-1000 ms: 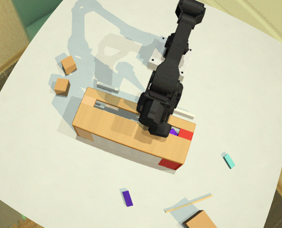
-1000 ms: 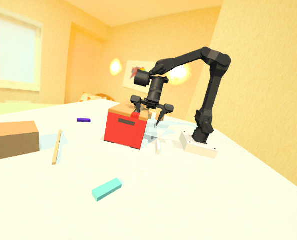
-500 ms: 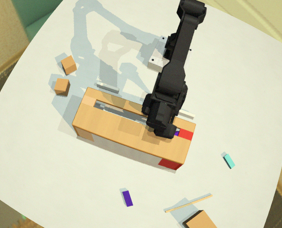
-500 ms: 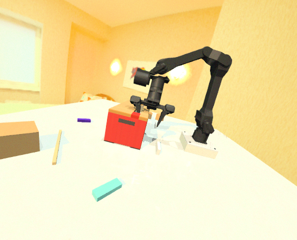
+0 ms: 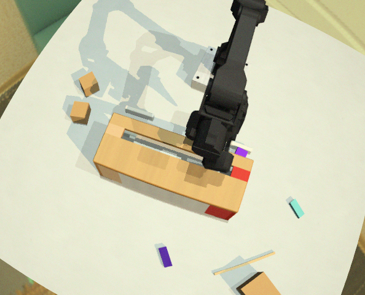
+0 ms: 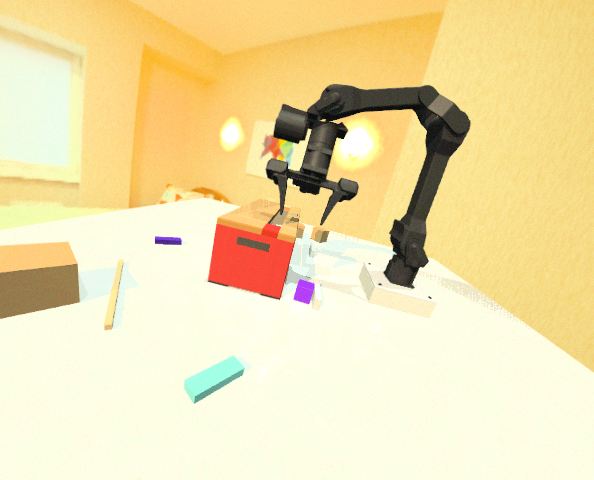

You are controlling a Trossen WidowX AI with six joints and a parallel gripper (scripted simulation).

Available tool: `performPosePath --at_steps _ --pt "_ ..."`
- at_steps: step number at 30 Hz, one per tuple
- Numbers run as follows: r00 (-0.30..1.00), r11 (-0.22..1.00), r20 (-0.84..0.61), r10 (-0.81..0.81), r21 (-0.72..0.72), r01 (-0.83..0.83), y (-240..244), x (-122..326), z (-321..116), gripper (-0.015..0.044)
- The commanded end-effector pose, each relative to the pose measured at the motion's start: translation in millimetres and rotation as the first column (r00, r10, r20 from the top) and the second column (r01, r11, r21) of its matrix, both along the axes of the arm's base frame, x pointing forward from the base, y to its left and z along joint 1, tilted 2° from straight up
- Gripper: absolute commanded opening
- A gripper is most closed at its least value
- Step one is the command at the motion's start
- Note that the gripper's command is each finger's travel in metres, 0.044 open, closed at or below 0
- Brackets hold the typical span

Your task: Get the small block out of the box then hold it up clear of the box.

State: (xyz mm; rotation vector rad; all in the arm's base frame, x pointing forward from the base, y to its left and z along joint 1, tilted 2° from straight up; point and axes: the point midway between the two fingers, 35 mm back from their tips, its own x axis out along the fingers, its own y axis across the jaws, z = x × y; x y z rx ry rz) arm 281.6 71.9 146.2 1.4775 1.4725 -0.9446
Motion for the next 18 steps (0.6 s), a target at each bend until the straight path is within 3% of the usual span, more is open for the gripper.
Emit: performPosePath --at_steps 1,5,6,10,14,18 --pt "1.000 1.000 -0.002 0.000 0.000 0.000 0.1 0.2 -1.3 0.0400" --pt "1.000 1.000 -0.002 0.000 0.000 0.000 0.1 0.2 -1.3 0.0400" --pt "1.000 1.000 0.006 0.017 -0.003 -0.017 0.4 0.0 -1.3 0.0374" --pt "0.922 0.933 0.143 0.359 -0.089 -0.349 6.9 -4.3 -1.1 0.0285" --pt "0.660 0.701 0.236 0.714 -0.242 -0.671 14.3 -9.4 -0.5 0.0285" --pt "0.272 0.349 0.238 0.932 -0.401 -0.847 20.2 -13.8 0.6 0.0285"
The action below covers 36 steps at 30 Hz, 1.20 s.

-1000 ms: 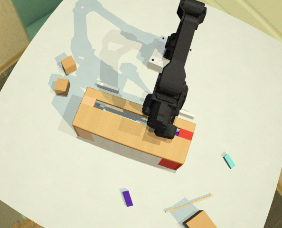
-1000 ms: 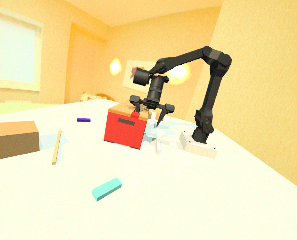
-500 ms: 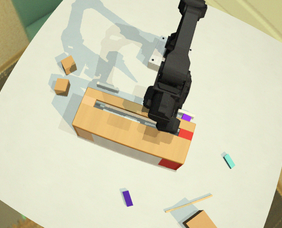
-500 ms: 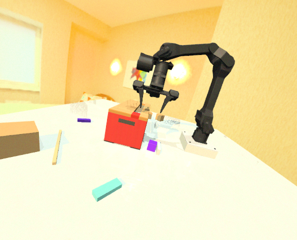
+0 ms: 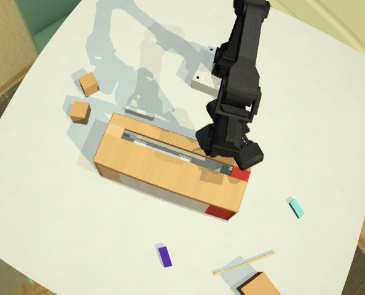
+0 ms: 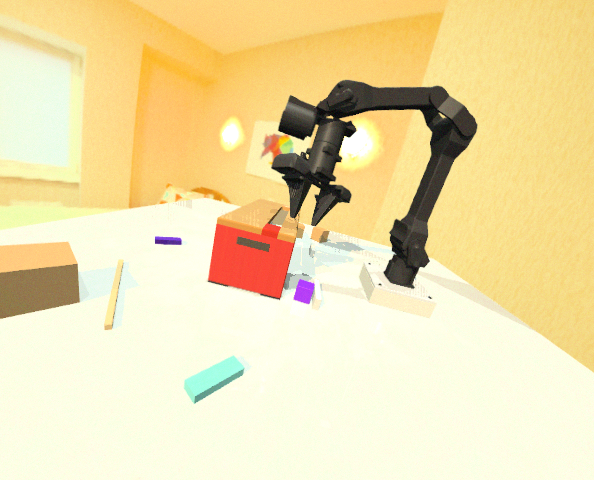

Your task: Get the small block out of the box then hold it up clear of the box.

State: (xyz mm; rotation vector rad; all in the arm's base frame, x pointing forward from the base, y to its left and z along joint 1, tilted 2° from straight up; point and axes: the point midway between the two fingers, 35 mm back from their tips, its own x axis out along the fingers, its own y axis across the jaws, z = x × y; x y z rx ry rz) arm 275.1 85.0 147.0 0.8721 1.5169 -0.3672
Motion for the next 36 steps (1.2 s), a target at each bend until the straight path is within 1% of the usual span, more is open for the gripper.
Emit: performPosePath --at_steps 1,4,7,8,11,15,18,21,26,28,31,34,36 --pt "0.789 0.805 0.167 0.591 -0.184 -0.564 8.4 -8.4 0.1 0.0285" --pt "0.548 0.578 0.186 0.815 -0.300 -0.759 12.3 -11.5 1.3 0.0285" --pt "0.253 0.295 0.155 0.955 -0.409 -0.863 15.6 -14.4 2.1 0.0285" --pt "0.152 0.197 0.136 0.979 -0.440 -0.876 16.6 -15.4 2.4 0.0285" --pt "-0.045 0.003 0.084 0.995 -0.495 -0.869 18.8 -17.4 3.0 0.0285" --pt "-0.295 -0.248 0.001 0.956 -0.541 -0.804 21.1 -19.7 3.8 0.0285" --pt "-0.469 -0.427 -0.075 0.880 -0.559 -0.711 23.2 -21.6 4.7 0.0285" --pt "-0.619 -0.583 -0.150 0.771 -0.557 -0.592 24.8 -23.2 5.4 0.0285" --pt "-0.806 -0.787 -0.272 0.525 -0.515 -0.340 27.5 -25.9 6.8 0.0285" --pt "-0.856 -0.847 -0.320 0.407 -0.484 -0.222 28.8 -27.2 7.6 0.0285" --pt "-0.900 -0.903 -0.376 0.222 -0.427 -0.044 30.3 -28.7 8.5 0.0285" --pt "-0.907 -0.924 -0.420 0.028 -0.357 0.136 31.7 -30.2 9.5 0.0285" --pt "-0.892 -0.918 -0.440 -0.102 -0.305 0.255 32.7 -31.2 10.2 0.0285"
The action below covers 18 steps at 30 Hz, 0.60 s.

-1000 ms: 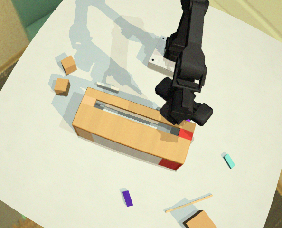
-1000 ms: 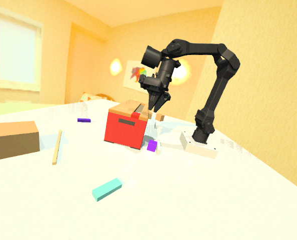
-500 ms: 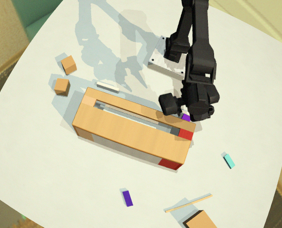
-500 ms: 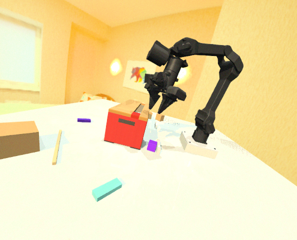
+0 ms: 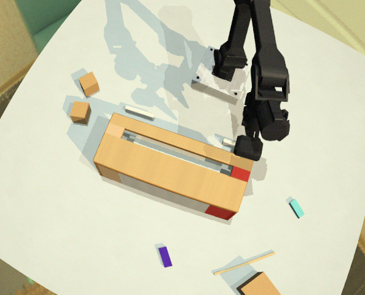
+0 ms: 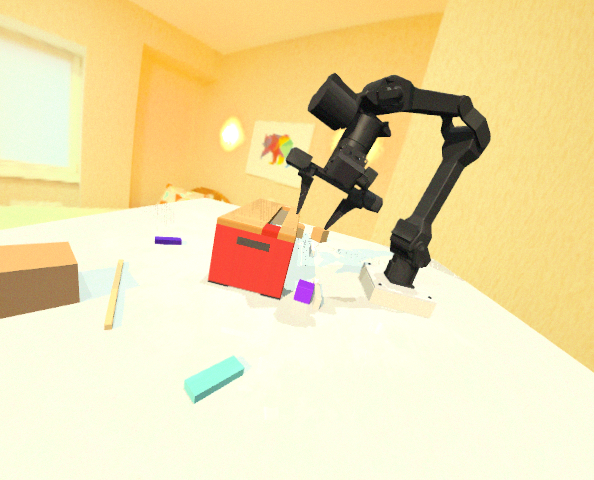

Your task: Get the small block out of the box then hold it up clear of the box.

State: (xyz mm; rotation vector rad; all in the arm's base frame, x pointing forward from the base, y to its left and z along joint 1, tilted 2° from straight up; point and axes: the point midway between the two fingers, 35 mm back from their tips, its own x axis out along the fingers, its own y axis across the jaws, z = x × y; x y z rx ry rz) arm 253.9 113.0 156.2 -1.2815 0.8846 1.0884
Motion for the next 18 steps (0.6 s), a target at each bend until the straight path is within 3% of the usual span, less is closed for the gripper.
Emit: performPosePath --at_steps 1,10,18 --pt "0.644 0.605 0.022 0.764 -0.369 -0.705 5.2 -10.5 1.4 0.0285" --pt "0.184 0.076 -0.154 0.971 -0.532 -0.843 9.1 -14.7 4.6 0.0285" --pt "0.155 0.041 -0.168 0.974 -0.538 -0.842 9.3 -15.0 4.8 0.0285"
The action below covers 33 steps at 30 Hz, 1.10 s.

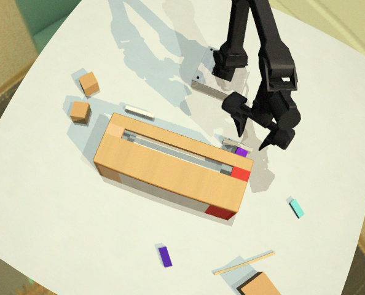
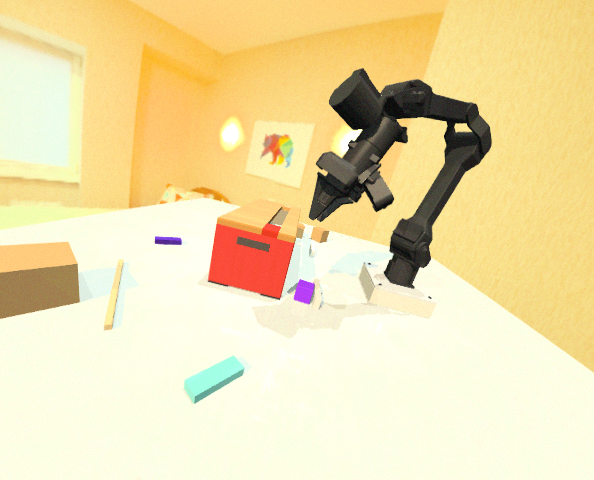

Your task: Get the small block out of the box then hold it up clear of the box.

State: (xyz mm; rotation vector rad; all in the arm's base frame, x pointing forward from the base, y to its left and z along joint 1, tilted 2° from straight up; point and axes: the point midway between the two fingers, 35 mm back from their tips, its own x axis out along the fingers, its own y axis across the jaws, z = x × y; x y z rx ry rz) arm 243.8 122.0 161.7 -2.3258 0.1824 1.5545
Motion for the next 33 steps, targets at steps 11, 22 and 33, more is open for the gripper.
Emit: performPosePath --at_steps 11,22,33 --pt "0.949 0.938 0.035 0.314 -0.168 -0.305 0.5 -4.5 -3.1 0.0285" --pt "0.948 0.937 0.035 0.316 -0.168 -0.306 3.2 -3.9 -95.2 0.0285" --pt "0.948 0.937 0.035 0.316 -0.167 -0.306 5.9 -1.8 -110.2 0.0285"
